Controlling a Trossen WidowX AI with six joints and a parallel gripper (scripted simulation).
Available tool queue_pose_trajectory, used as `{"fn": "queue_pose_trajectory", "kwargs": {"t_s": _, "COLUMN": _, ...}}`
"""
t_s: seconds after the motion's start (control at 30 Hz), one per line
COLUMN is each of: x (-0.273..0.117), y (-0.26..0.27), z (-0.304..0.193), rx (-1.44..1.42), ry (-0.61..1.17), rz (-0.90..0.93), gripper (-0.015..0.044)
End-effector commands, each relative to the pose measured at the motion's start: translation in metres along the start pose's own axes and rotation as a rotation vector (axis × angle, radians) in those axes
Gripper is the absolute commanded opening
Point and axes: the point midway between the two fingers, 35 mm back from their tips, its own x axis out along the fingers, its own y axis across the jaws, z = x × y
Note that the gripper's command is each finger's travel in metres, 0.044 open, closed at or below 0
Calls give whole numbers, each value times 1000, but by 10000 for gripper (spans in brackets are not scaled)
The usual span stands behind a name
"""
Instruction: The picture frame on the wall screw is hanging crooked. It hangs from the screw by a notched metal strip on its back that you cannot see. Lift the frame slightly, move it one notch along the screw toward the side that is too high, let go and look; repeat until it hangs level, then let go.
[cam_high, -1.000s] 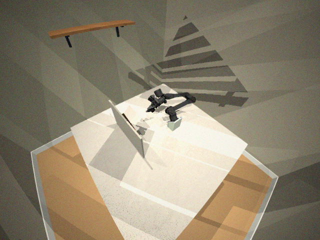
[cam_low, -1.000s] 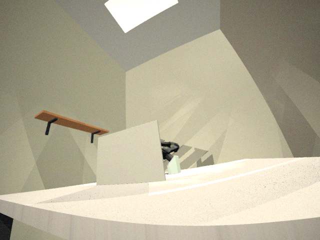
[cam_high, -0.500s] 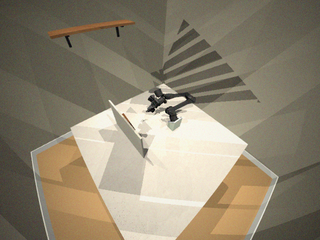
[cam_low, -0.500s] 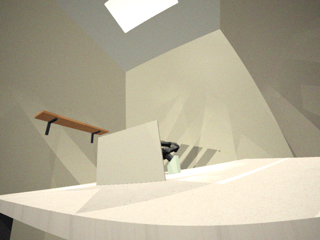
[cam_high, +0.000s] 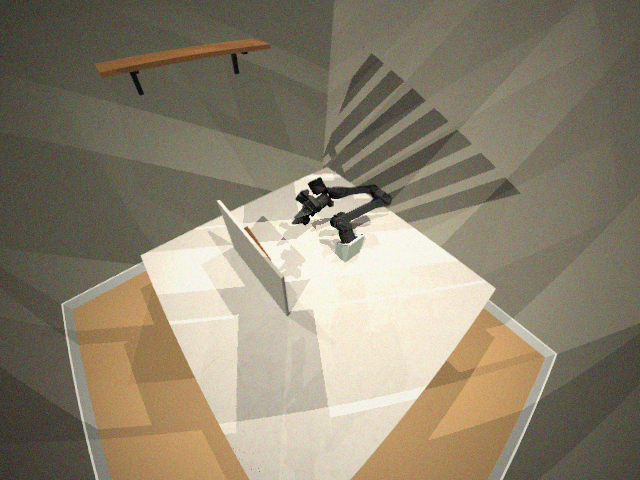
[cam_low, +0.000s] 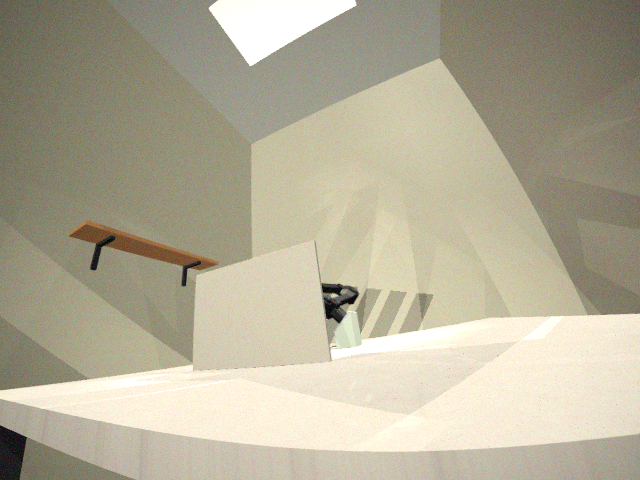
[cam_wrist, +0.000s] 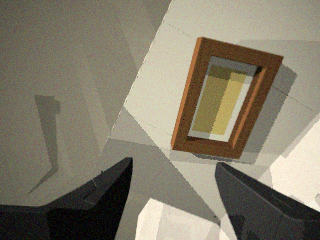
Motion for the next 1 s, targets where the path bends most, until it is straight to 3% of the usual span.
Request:
{"fn": "queue_pose_trajectory", "kwargs": {"t_s": 0.0, "x": 0, "y": 1, "z": 0, "rx": -5, "ry": 0, "rz": 4, "gripper": 260}}
{"fn": "queue_pose_trajectory", "kwargs": {"t_s": 0.27, "x": 1, "y": -1, "z": 0, "rx": 3, "ry": -1, "rz": 0, "gripper": 260}}
{"fn": "queue_pose_trajectory", "kwargs": {"t_s": 0.63, "x": 59, "y": -37, "z": 3, "rx": 125, "ry": -97, "rz": 3, "gripper": 260}}
{"fn": "queue_pose_trajectory", "kwargs": {"t_s": 0.97, "x": 61, "y": -39, "z": 2, "rx": 132, "ry": -103, "rz": 4, "gripper": 260}}
